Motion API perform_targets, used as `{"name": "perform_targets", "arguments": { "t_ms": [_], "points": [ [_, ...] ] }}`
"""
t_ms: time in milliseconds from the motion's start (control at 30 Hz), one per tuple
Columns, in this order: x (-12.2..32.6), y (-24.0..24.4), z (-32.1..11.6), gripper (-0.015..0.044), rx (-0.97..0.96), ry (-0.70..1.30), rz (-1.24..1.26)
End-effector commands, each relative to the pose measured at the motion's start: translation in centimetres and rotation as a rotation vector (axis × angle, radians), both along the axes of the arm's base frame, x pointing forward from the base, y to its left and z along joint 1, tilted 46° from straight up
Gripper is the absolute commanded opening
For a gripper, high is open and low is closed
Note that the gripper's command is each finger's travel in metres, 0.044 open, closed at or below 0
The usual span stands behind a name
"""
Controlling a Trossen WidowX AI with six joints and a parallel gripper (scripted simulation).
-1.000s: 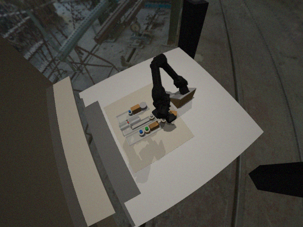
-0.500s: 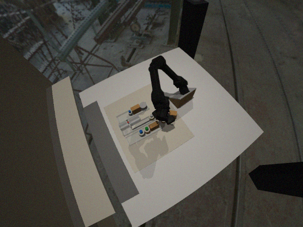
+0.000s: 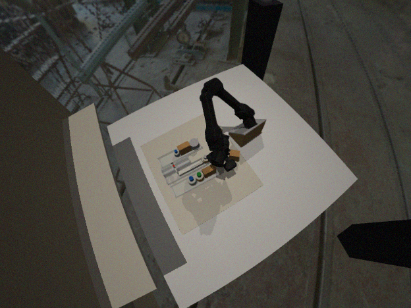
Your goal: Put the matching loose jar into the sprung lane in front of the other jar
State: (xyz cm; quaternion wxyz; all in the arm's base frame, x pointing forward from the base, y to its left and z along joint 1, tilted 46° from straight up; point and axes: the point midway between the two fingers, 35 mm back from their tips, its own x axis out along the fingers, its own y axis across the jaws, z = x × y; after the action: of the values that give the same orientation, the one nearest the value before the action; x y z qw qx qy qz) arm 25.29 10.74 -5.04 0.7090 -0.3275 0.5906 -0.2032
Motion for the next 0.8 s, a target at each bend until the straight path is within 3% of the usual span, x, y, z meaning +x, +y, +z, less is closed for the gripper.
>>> {"name": "perform_targets", "arguments": {
  "t_ms": [0, 733, 767],
  "points": [
    [0.1, -0.4, -0.5, 0.0440, -0.007, 0.002, 0.006],
    [0.9, -2.7, -2.7, 0.0440, -0.009, 0.001, 0.006],
    [0.9, -2.7, -2.7, 0.0414, -0.009, 0.001, 0.006]
  ]
}}
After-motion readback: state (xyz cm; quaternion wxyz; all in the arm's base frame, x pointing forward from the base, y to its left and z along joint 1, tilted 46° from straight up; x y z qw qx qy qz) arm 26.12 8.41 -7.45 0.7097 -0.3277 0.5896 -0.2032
